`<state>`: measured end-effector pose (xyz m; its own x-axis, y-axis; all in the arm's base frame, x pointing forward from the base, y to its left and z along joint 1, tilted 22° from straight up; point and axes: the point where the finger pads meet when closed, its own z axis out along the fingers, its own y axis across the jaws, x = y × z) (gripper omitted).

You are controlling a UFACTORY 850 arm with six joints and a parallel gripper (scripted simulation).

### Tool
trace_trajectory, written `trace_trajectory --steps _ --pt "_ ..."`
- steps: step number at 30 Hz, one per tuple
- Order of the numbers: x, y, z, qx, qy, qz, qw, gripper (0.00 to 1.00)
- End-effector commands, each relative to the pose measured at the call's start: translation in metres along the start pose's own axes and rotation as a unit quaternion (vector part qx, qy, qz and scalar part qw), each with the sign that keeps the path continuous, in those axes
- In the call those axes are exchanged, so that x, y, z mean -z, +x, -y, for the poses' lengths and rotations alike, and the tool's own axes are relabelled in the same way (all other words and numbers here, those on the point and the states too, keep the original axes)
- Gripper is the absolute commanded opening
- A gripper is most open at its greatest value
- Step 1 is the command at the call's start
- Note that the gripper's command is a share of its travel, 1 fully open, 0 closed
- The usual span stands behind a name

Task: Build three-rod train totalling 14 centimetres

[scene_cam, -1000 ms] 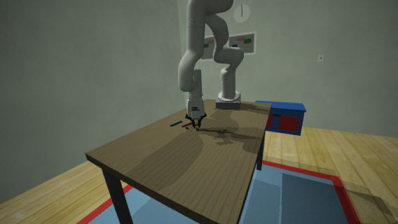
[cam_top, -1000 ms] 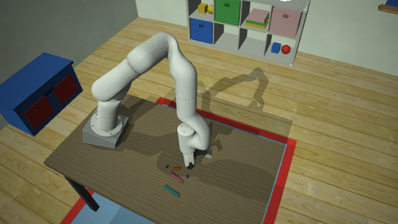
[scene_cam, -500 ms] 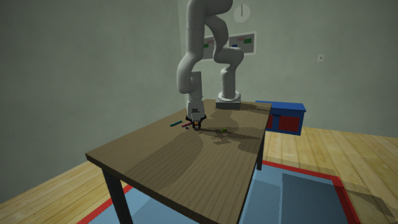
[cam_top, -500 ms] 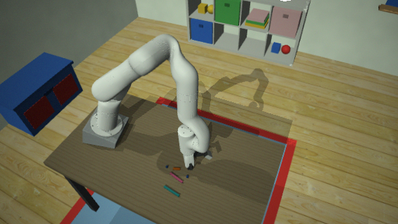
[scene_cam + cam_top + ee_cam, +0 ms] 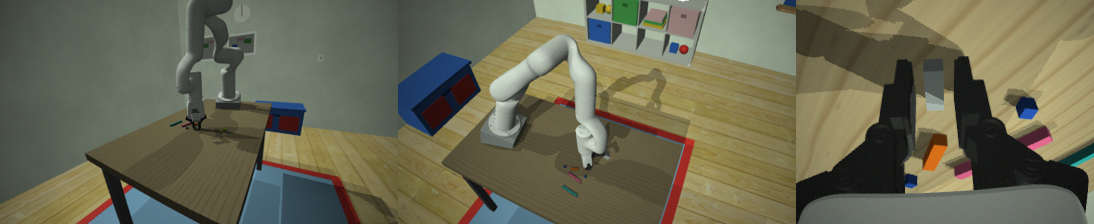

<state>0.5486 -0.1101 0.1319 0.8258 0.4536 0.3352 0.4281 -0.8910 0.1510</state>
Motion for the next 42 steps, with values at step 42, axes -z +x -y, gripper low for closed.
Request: trace_trajectory --steps 42 --pt "0.0004 0.0006 -0.0005 0.000 -0.001 -0.001 1.000 0.04"
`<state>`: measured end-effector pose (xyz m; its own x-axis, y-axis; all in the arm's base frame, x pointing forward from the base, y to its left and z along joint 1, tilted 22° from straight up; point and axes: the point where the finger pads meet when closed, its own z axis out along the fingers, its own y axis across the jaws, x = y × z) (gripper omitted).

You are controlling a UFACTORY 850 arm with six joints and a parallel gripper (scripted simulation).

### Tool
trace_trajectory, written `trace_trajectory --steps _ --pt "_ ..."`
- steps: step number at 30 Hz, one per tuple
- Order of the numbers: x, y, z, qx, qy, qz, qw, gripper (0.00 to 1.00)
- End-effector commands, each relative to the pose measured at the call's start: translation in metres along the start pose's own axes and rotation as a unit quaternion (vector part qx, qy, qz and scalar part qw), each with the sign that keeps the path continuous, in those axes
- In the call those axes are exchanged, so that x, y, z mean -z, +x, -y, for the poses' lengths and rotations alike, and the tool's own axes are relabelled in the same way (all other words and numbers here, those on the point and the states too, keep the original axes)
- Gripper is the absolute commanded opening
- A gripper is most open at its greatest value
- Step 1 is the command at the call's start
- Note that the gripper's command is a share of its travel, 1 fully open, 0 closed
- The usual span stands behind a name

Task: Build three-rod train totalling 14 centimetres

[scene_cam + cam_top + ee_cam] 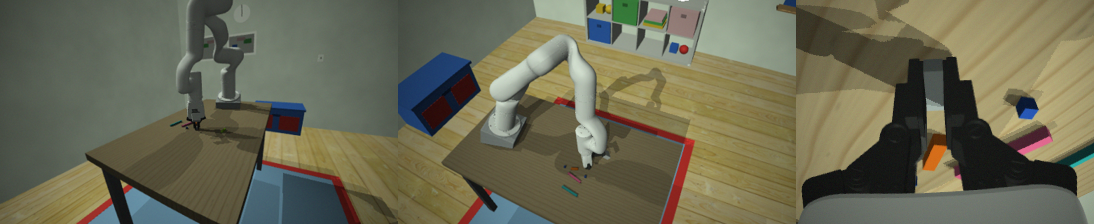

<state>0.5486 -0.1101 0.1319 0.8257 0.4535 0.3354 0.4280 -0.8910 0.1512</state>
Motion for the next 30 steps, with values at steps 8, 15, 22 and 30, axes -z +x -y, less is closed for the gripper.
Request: trace_trajectory --steps 8,15,22,30 --pt "0.0005 0.0006 -0.0005 0.000 -0.001 -0.001 1.000 0.04" --pt "0.0005 0.0006 -0.0005 0.000 -0.001 -0.001 1.000 0.04" --pt "0.0006 0.0006 -0.0005 0.000 0.000 -0.001 1.000 0.04" --pt "0.0065 0.0006 -0.0005 0.000 0.000 -0.001 1.000 0.04"
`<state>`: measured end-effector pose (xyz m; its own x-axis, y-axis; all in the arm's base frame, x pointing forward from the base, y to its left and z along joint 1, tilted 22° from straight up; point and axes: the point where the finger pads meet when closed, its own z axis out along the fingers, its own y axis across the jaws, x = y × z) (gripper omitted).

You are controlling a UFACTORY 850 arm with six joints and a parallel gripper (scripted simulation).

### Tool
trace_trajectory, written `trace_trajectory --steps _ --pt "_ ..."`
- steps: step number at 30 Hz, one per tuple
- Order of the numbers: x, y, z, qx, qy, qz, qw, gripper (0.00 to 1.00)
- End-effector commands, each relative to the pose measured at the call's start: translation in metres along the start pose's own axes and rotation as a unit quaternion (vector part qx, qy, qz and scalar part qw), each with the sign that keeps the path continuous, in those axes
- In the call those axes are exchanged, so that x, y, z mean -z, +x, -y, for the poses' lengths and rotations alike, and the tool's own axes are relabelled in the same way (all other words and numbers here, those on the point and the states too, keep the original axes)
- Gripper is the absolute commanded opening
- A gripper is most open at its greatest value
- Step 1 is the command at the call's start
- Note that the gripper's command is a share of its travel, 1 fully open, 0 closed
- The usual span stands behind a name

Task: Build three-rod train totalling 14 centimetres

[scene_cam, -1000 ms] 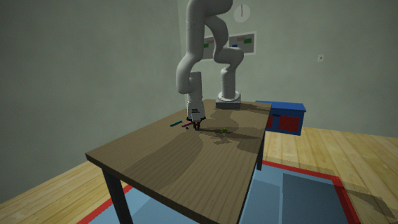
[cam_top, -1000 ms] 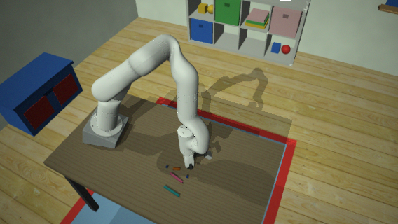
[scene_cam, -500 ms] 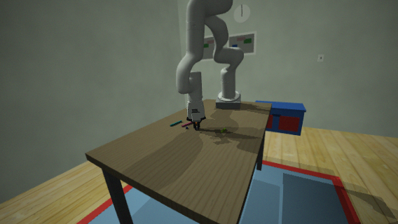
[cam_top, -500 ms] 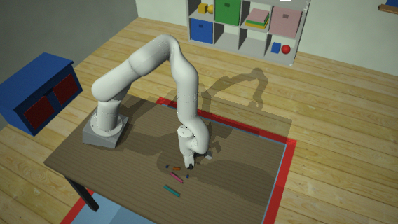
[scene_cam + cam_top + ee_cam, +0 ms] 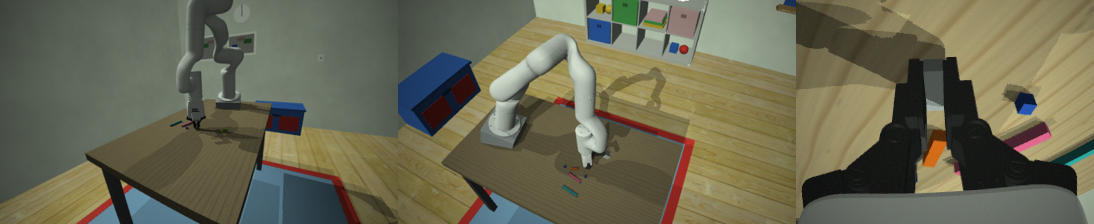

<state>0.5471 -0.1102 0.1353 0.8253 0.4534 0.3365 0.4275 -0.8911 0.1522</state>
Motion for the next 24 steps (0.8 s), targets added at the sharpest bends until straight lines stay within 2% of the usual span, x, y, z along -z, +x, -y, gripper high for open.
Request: trace_trajectory --steps 1,8,24 --pt "0.004 0.001 -0.001 0.000 0.000 0.000 1.000 0.04" --pt "0.014 0.001 -0.001 0.000 0.000 0.000 1.000 0.04" --pt "0.059 0.001 -0.001 0.000 0.000 0.000 1.000 0.04"
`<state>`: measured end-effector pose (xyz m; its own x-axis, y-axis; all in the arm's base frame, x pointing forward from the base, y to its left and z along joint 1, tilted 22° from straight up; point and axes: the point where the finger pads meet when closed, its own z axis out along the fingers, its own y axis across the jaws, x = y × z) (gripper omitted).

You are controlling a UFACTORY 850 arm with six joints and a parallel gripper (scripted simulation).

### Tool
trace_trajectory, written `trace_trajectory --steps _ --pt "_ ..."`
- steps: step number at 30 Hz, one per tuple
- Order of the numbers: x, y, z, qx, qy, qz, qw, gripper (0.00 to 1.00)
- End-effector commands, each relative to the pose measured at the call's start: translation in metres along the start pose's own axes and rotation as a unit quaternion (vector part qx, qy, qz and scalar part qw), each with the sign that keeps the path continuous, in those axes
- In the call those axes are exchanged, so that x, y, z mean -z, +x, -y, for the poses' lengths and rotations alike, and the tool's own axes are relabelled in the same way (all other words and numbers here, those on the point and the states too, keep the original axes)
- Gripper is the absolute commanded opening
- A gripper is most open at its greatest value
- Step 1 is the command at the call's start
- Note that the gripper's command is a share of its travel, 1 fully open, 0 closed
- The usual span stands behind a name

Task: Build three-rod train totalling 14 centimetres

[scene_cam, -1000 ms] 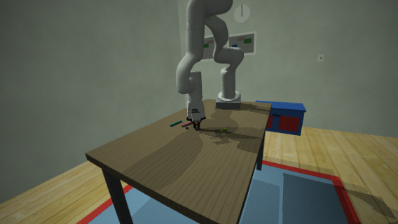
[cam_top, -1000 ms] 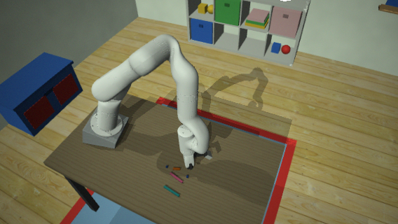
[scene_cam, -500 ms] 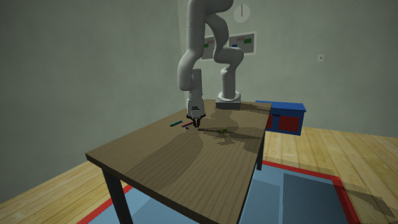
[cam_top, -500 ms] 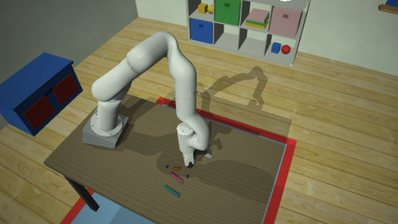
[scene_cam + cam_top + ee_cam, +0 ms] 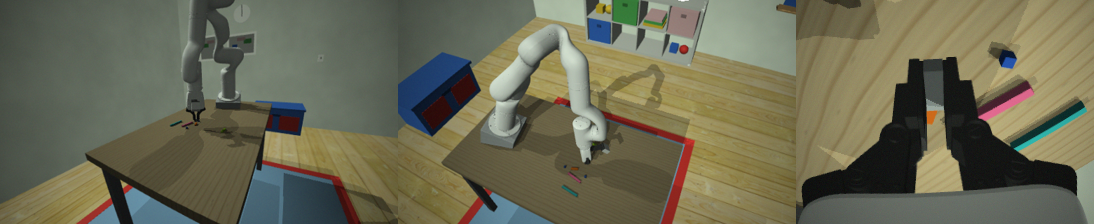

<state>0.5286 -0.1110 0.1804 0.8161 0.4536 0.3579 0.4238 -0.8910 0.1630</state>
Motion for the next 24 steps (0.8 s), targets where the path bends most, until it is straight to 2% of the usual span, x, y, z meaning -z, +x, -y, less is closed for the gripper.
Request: trace_trajectory --steps 1,11,24 --pt "0.014 0.002 -0.001 0.000 0.006 0.012 1.000 0.04" --pt "0.045 0.002 -0.001 0.000 0.006 0.012 1.000 0.04" --pt "0.048 0.002 -0.001 0.000 0.006 0.012 1.000 0.04"
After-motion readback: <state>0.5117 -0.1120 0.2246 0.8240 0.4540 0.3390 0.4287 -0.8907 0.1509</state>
